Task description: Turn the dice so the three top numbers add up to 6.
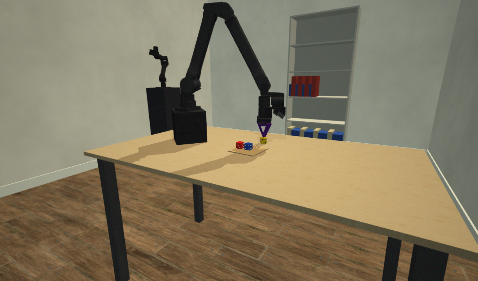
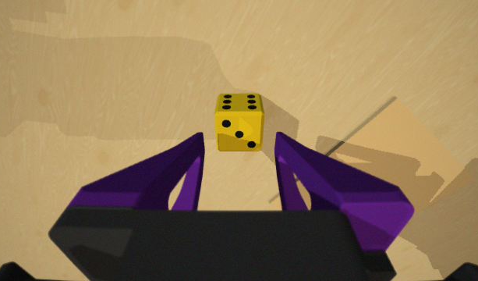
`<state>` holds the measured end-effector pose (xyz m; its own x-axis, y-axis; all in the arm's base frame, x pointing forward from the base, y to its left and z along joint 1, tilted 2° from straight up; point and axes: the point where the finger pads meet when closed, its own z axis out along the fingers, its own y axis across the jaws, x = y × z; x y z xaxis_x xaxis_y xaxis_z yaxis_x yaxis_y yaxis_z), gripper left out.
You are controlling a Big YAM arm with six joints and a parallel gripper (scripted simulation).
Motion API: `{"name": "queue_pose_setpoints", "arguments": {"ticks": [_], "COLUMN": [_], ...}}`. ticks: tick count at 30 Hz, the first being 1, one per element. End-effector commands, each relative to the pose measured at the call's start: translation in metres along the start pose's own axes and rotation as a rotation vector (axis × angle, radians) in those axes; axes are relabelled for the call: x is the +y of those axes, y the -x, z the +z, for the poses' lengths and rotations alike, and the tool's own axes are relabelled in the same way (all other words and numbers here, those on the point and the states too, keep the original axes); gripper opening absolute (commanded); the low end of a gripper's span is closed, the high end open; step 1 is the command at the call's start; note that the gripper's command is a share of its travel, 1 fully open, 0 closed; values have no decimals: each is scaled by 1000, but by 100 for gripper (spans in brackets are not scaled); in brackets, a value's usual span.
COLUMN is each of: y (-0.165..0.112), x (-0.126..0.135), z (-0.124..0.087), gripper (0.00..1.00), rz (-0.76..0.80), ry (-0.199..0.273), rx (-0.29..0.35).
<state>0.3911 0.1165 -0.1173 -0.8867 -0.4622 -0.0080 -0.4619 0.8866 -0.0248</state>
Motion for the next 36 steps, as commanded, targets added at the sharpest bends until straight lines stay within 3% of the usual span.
{"name": "queue_pose_setpoints", "arguments": {"ticks": [1, 16, 17, 19, 28, 33, 36], "y": [15, 12, 22, 15, 18, 26, 13], "x": [-6, -5, -8, -6, -7, -8, -5], "z": [-9, 4, -11, 8, 26, 21, 35], "gripper": [45, 45, 45, 45, 45, 45, 45], "rz": [1, 0, 2, 1, 1, 1, 1], "ry": [-8, -6, -14, -7, -8, -13, -6], "rx": [-39, -27, -66, -32, -38, -63, -28]}}
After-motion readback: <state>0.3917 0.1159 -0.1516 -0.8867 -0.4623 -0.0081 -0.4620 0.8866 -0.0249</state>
